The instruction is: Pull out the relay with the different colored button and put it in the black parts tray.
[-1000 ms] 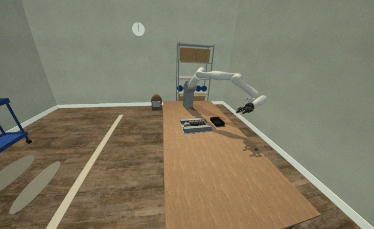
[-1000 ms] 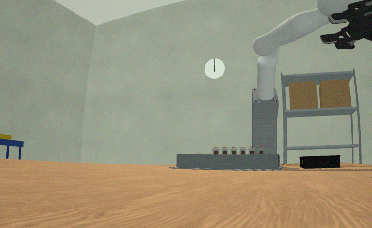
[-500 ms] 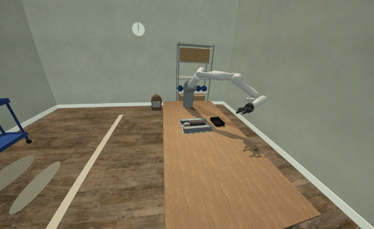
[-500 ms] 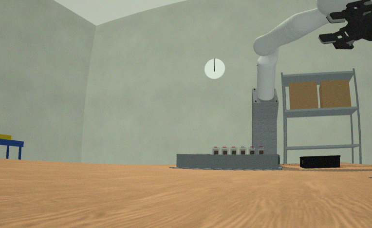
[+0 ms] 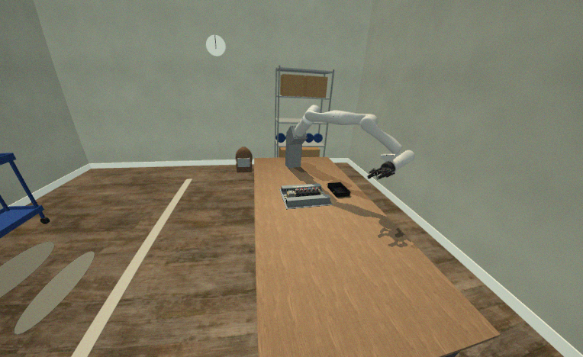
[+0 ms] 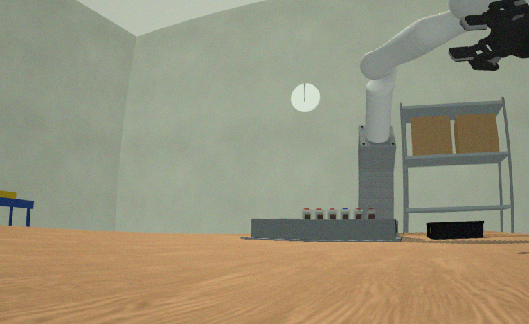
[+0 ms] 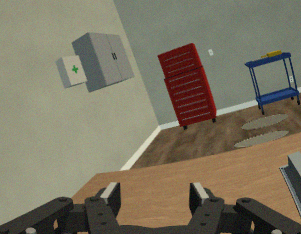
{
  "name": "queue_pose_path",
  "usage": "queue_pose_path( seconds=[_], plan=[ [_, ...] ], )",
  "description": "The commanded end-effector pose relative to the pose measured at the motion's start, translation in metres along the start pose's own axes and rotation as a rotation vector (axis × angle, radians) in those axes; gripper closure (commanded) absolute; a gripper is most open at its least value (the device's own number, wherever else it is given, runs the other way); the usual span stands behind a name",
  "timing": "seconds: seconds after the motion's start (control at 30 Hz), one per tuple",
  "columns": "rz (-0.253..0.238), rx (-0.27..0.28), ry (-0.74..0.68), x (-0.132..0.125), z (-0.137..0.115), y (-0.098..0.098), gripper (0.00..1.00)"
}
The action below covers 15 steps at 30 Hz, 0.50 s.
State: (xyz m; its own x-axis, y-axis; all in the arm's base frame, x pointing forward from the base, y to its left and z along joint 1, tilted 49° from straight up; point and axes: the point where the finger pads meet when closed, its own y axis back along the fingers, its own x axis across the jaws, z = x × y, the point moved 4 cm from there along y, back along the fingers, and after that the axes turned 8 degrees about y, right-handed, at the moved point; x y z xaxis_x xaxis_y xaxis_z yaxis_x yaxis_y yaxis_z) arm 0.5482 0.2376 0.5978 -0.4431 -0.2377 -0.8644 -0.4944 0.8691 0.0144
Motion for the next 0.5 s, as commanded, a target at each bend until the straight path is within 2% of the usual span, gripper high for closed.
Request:
queue_pose_path(
  seconds=[0.0,0.47],
  plan=[
    [-0.003,0.003,-0.006,-0.002,-0.002,-0.004,0.39],
    [-0.039,0.007,-0.034,-0.009,0.0,-0.021,0.39]
  ],
)
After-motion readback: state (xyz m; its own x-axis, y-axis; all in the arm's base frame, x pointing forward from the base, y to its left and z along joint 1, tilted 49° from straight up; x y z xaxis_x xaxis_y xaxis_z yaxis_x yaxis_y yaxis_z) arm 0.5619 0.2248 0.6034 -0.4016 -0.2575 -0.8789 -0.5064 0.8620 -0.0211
